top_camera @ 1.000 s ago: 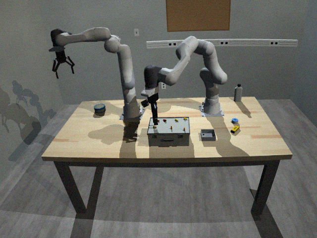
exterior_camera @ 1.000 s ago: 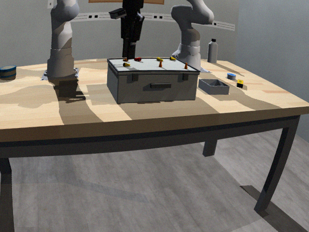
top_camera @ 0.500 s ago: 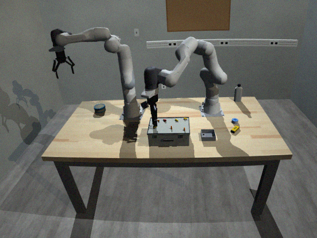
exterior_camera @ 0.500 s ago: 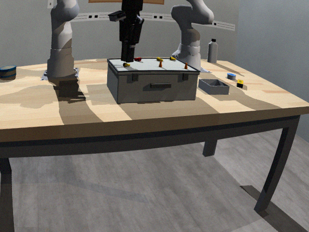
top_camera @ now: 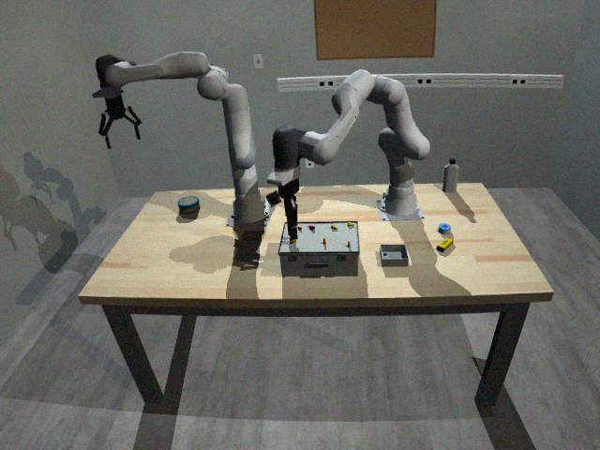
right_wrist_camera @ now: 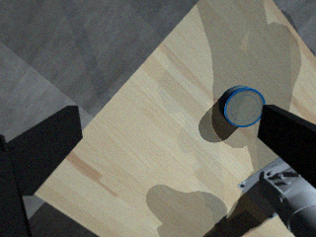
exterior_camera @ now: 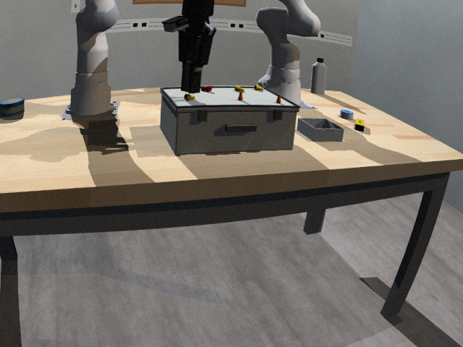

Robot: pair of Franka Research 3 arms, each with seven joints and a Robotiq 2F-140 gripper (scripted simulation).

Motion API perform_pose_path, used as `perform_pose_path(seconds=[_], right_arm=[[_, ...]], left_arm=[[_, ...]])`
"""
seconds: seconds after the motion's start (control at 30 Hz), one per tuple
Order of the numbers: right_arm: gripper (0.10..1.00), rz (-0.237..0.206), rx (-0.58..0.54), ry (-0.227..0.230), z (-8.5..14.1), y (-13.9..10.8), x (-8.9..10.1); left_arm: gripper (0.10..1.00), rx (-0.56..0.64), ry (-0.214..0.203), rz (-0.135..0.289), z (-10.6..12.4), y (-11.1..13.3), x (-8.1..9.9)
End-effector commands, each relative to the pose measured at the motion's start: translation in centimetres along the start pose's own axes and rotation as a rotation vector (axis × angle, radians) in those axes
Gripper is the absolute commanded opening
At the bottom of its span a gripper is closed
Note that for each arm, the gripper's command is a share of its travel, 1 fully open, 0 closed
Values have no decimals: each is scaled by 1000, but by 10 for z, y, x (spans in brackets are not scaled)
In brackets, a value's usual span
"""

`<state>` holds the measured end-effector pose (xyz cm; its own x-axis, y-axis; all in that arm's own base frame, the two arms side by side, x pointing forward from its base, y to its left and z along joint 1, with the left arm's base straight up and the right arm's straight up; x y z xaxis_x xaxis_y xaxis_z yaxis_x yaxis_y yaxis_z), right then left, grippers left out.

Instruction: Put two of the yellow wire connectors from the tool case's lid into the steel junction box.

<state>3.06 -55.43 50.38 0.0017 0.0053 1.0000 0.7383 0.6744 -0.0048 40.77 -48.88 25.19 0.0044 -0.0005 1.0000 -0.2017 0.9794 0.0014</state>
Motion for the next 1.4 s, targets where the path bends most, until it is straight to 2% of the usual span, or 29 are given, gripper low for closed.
perform_pose_path(seconds=[0.0, 0.7, 0.93, 1.33, 1.37], right_arm=[[1000, 0, 0, 0, 0, 0, 0], [1000, 0, 0, 0, 0, 0, 0], [1000, 0, 0, 0, 0, 0, 0], [1000, 0, 0, 0, 0, 0, 0], [1000, 0, 0, 0, 0, 0, 0]], left_arm=[[255, 7, -4, 1, -1, 0, 1], [255, 7, -4, 1, -2, 0, 1], [255, 7, -4, 1, -2, 0, -16], [255, 7, -4, 1, -2, 0, -17], [148, 7, -4, 1, -2, 0, -17]])
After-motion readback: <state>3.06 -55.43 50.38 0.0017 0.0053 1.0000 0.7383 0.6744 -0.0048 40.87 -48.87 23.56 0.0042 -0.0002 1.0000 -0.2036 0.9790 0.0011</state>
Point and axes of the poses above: on each arm, the point where the finger pads meet when closed, its own x axis back along the fingers, its own z axis across the jaws, y = z × x, the point moved 9 cm from there along x, back along the fingers, and after that the axes turned 5 degrees about -x, right-handed, at the moved point
